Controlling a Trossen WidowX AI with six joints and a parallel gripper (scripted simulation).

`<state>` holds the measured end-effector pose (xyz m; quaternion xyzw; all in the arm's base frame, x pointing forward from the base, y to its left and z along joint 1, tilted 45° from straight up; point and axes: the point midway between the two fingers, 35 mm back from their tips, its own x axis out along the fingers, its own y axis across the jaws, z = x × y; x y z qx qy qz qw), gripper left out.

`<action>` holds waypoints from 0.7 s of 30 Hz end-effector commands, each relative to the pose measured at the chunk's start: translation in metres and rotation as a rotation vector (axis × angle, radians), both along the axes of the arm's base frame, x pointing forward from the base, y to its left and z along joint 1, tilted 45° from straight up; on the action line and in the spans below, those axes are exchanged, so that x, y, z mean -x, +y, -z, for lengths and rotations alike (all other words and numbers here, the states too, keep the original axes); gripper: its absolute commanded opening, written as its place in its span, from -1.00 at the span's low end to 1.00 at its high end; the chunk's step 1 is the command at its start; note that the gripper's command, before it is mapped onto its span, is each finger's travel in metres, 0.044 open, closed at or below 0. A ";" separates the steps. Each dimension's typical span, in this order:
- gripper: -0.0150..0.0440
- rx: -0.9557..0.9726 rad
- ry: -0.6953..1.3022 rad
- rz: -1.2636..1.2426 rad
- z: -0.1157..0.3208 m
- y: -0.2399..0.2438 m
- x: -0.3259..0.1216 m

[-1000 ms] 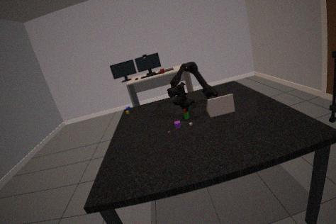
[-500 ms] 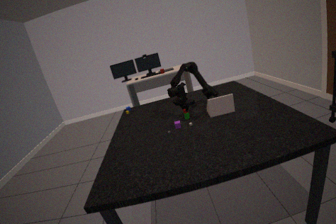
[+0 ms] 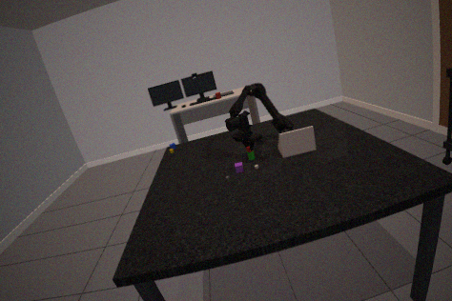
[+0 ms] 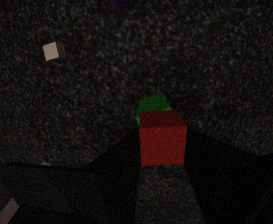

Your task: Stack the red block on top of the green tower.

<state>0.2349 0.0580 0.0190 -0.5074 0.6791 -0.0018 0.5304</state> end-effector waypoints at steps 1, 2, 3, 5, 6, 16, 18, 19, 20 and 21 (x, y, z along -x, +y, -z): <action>0.13 -0.001 -0.001 0.001 0.000 0.000 0.000; 0.22 -0.001 -0.001 0.001 0.000 0.000 0.000; 0.31 -0.001 -0.001 0.001 0.000 0.000 0.000; 0.49 -0.001 -0.001 0.001 0.000 0.000 0.000; 0.58 -0.001 -0.001 0.001 0.000 0.000 0.000; 1.00 -0.001 -0.001 0.001 0.000 0.000 0.000; 1.00 -0.001 -0.001 0.001 0.000 0.000 0.000; 1.00 -0.001 -0.001 0.001 0.000 0.000 0.000; 1.00 -0.001 -0.001 0.001 0.000 0.000 0.000; 1.00 -0.001 -0.001 0.001 0.000 0.000 0.000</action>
